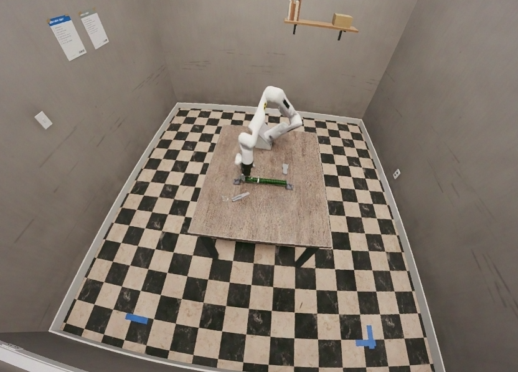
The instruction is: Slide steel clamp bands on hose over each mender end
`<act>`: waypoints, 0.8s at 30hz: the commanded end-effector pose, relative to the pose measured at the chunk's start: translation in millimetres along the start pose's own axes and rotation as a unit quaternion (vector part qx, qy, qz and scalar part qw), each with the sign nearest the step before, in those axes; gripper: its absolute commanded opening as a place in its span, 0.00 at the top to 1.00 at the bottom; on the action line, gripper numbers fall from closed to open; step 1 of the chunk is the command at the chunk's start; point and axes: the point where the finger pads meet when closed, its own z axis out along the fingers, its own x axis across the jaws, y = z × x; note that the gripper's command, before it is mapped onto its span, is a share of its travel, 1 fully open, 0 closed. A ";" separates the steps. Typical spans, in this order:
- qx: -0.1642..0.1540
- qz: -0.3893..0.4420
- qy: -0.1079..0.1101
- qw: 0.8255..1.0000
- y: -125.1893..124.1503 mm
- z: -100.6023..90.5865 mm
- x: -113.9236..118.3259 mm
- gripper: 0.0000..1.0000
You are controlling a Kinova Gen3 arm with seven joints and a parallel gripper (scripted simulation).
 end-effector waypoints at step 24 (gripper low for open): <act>-0.001 0.000 0.001 1.000 0.7 29.5 0.5 0.14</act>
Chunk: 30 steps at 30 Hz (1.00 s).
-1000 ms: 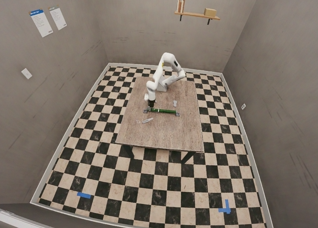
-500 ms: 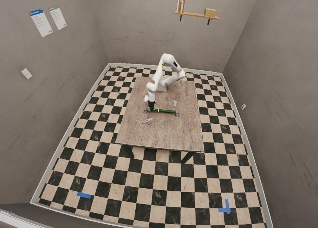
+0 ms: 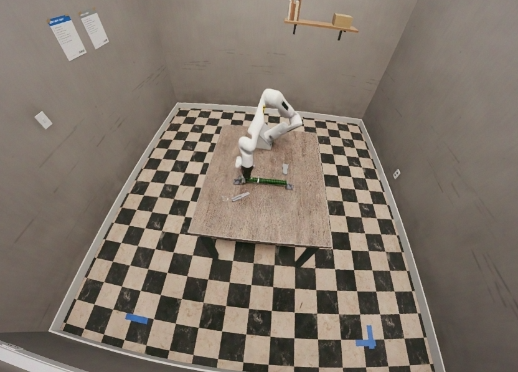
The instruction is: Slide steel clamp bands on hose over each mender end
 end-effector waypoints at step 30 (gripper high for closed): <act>0.000 0.000 0.000 1.000 -0.1 -0.1 -0.3 0.25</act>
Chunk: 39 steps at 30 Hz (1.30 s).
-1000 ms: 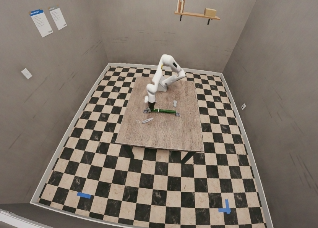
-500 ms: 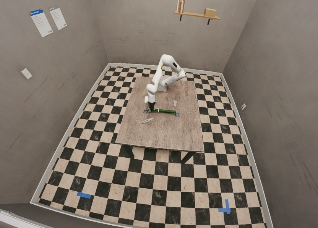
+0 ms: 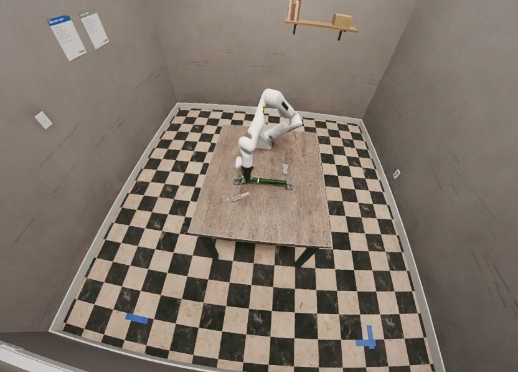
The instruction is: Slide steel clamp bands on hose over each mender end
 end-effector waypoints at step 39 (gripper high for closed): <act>0.001 0.000 -0.001 1.000 14.1 -1.8 -0.3 0.25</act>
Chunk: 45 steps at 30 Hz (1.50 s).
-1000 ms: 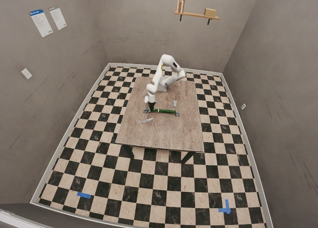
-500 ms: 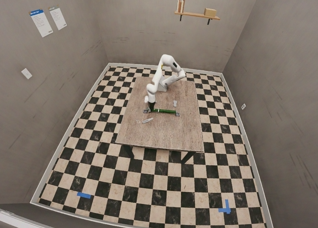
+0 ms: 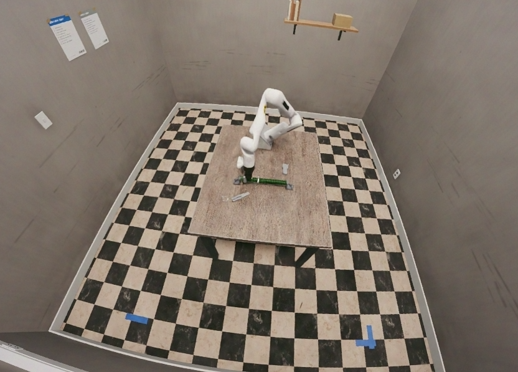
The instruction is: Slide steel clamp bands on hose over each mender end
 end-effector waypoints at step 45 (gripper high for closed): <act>0.001 -0.002 0.000 1.000 34.4 -1.7 -0.2 0.00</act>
